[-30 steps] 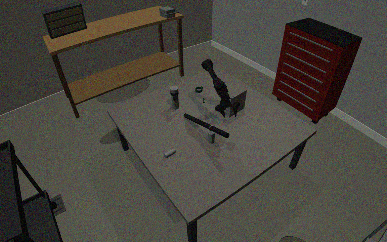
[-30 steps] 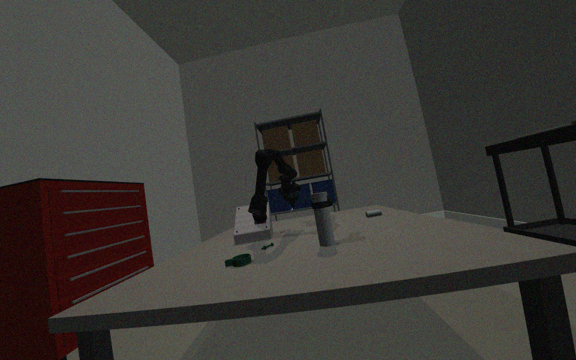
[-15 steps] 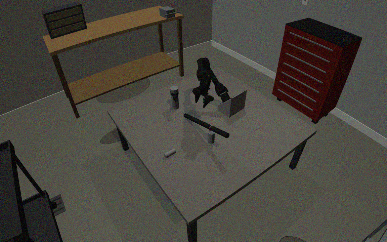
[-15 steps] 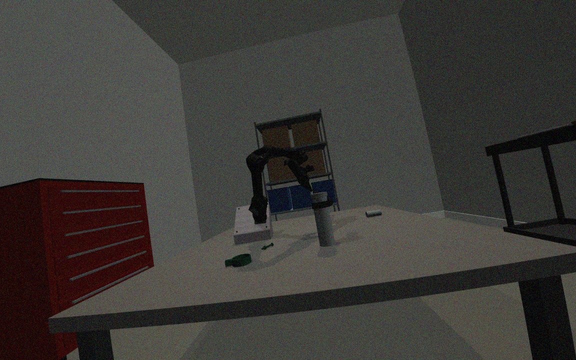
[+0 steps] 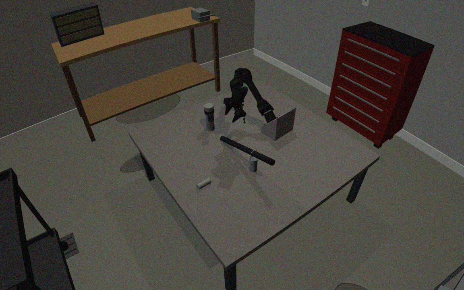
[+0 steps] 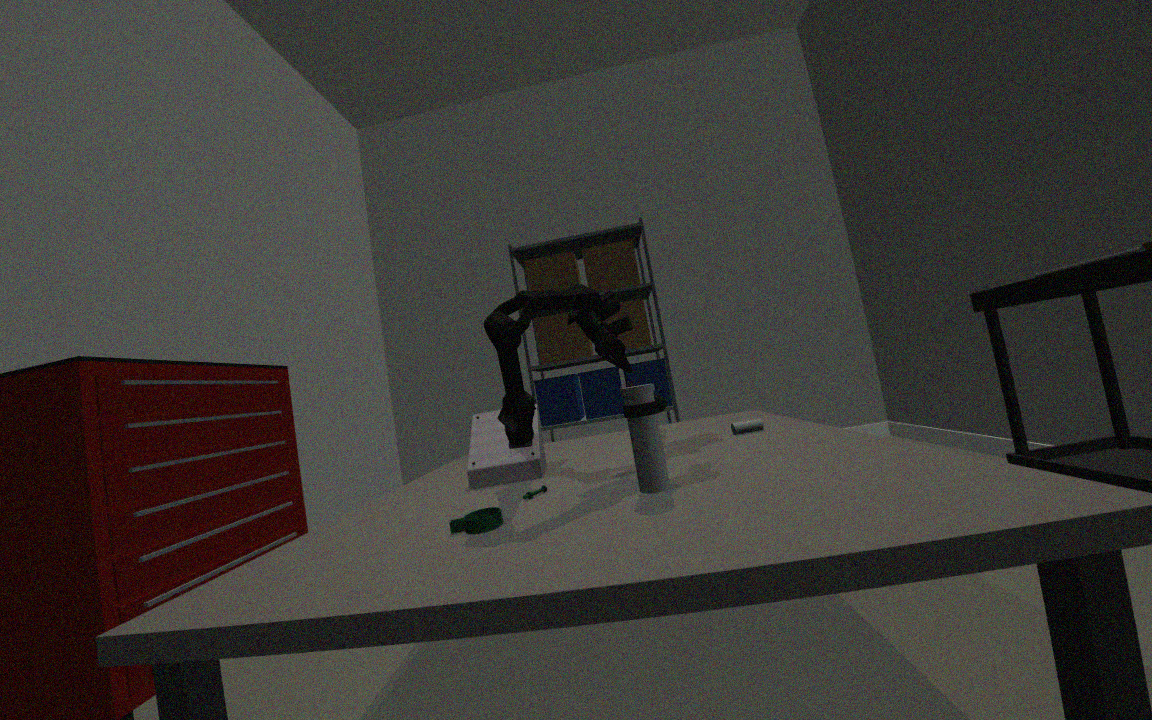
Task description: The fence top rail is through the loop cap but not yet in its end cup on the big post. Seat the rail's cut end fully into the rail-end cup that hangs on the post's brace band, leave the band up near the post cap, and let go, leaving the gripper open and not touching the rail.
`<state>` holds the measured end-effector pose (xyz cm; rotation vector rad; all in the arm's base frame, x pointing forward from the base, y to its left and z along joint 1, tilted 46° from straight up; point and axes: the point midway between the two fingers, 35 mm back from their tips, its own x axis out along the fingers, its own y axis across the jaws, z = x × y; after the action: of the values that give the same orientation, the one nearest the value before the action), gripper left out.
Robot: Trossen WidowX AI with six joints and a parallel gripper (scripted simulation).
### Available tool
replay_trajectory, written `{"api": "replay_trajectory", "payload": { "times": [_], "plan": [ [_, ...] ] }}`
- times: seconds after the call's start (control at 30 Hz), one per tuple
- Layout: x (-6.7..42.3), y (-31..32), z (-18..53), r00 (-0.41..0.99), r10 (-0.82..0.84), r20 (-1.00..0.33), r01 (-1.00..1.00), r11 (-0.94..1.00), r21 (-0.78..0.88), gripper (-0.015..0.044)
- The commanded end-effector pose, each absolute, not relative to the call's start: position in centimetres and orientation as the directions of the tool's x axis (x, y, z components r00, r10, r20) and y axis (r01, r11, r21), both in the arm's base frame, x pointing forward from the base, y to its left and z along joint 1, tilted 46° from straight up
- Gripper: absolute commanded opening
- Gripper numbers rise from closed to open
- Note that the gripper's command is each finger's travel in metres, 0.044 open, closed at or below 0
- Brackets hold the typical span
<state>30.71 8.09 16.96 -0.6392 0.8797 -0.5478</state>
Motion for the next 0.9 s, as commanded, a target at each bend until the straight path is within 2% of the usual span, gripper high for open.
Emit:
{"api": "replay_trajectory", "payload": {
  "times": [0.0,0.2,0.4,0.87],
  "plan": [
    [31.2,6.8,18.1,0.524,-0.682,-0.51,0.087,0.639,-0.764,0.044],
    [32.2,3.1,20.8,0.514,-0.706,-0.488,-0.225,0.438,-0.871,0.044],
    [32.5,-0.8,23.7,0.497,-0.741,-0.452,-0.513,0.169,-0.842,0.044],
    [32.0,-4.6,26.6,0.473,-0.78,-0.409,-0.725,-0.081,-0.684,0.044]
  ]
}}
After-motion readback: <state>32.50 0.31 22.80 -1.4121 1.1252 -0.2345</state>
